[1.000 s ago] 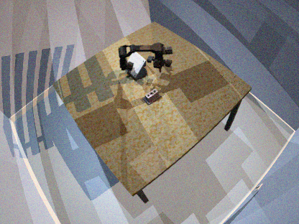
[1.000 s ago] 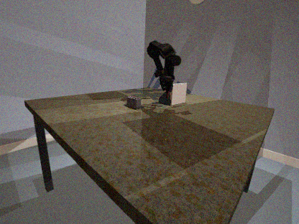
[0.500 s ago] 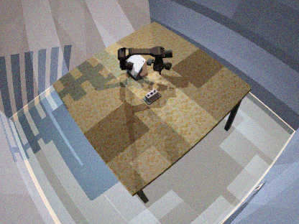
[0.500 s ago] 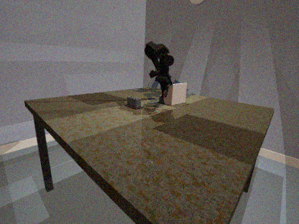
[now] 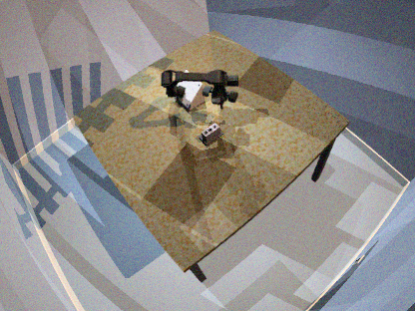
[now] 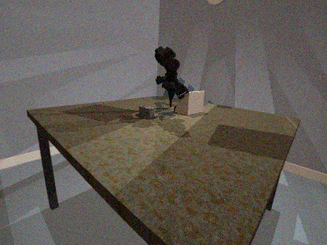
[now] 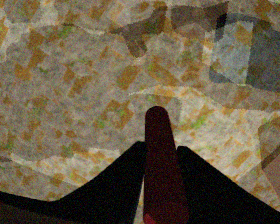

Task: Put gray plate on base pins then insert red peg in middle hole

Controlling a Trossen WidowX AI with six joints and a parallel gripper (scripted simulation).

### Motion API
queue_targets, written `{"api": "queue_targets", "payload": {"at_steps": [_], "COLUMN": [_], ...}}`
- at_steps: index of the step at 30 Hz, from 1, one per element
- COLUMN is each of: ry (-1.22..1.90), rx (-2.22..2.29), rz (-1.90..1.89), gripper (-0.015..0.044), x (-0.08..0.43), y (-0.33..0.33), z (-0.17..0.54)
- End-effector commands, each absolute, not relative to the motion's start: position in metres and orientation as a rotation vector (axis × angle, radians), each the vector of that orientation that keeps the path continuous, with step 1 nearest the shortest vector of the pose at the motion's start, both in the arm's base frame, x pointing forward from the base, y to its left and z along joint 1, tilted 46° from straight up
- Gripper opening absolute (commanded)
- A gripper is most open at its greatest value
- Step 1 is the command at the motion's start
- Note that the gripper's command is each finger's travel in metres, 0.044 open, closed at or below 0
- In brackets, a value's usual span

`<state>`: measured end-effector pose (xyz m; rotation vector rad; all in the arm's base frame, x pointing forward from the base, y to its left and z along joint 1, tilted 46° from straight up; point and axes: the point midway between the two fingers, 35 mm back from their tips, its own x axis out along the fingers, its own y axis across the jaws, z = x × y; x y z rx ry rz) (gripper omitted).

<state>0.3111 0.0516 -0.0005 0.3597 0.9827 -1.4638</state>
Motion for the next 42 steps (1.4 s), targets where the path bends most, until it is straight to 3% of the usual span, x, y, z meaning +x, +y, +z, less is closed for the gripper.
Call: {"api": "queue_targets", "payload": {"at_steps": [1, 42], "ry": [0.978, 0.960], "rx": [0.363, 0.325], "rz": [-1.456, -1.470], "gripper": [0.0000, 0.0000], "x": [0.318, 0.349], "y": [0.045, -0.050], "z": [0.009, 0.088]}}
